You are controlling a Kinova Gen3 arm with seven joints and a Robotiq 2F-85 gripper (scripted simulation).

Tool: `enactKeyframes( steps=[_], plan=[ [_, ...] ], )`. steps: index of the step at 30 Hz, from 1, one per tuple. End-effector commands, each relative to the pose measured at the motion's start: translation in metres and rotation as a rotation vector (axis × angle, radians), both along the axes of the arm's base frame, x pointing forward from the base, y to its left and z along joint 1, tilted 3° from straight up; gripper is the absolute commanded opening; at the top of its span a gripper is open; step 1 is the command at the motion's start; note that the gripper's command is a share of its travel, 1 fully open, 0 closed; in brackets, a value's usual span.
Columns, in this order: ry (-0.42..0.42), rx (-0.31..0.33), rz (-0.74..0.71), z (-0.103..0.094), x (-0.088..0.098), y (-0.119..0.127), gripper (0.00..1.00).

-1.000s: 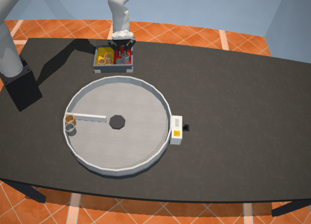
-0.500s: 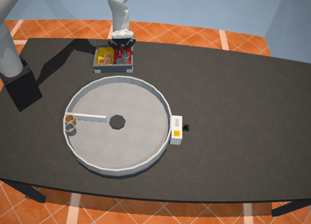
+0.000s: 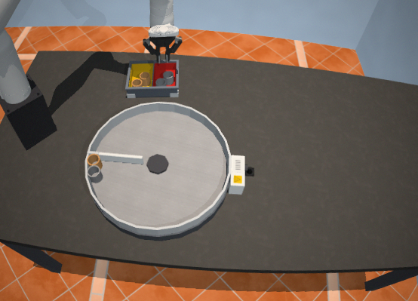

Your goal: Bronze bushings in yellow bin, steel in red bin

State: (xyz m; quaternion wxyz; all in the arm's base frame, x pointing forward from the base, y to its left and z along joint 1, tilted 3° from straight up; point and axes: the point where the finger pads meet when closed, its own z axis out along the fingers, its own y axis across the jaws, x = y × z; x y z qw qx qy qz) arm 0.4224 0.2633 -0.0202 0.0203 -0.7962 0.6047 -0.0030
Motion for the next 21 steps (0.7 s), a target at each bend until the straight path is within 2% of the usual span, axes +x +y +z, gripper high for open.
enactKeyframes(
  steps=[1,3,21],
  plan=[
    [-0.01,0.017,0.007,0.022,0.0,0.008,0.19],
    [-0.01,0.017,0.007,0.043,0.0,0.007,0.19],
    [-0.009,0.015,0.006,0.042,0.0,0.006,0.19]
  ],
)
